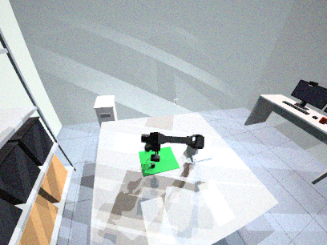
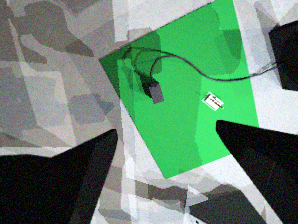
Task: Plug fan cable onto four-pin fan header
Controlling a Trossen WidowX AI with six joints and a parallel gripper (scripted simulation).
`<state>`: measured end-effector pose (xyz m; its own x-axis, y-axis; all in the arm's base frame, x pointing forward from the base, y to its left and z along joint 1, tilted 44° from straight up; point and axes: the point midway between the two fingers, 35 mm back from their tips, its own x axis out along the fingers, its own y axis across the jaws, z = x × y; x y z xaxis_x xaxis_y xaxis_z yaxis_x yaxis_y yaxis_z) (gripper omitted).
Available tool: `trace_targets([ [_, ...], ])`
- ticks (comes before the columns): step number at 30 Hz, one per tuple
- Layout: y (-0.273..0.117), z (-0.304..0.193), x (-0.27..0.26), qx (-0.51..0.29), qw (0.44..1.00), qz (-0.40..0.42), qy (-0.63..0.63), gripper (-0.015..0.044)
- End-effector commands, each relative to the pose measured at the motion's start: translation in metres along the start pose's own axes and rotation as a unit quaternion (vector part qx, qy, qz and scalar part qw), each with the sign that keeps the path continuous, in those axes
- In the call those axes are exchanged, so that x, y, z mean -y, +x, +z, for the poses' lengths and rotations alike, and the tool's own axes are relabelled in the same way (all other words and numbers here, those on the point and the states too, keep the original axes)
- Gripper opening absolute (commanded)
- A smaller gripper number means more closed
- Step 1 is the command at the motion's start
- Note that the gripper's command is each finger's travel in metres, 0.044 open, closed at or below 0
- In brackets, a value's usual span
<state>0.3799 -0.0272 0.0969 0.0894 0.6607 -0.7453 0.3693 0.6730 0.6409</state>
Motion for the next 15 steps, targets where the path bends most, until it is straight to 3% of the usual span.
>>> trace_targets([
  [1, -0.024, 0.009, 0.003, 0.001, 0.994, 0.013, -0.108, 0.0440],
  [10, -0.021, 0.009, 0.003, 0.001, 0.994, 0.013, -0.108, 0.0440],
  [15, 0.025, 0.013, 0.002, 0.002, 0.994, 0.012, -0.108, 0.0440],
])
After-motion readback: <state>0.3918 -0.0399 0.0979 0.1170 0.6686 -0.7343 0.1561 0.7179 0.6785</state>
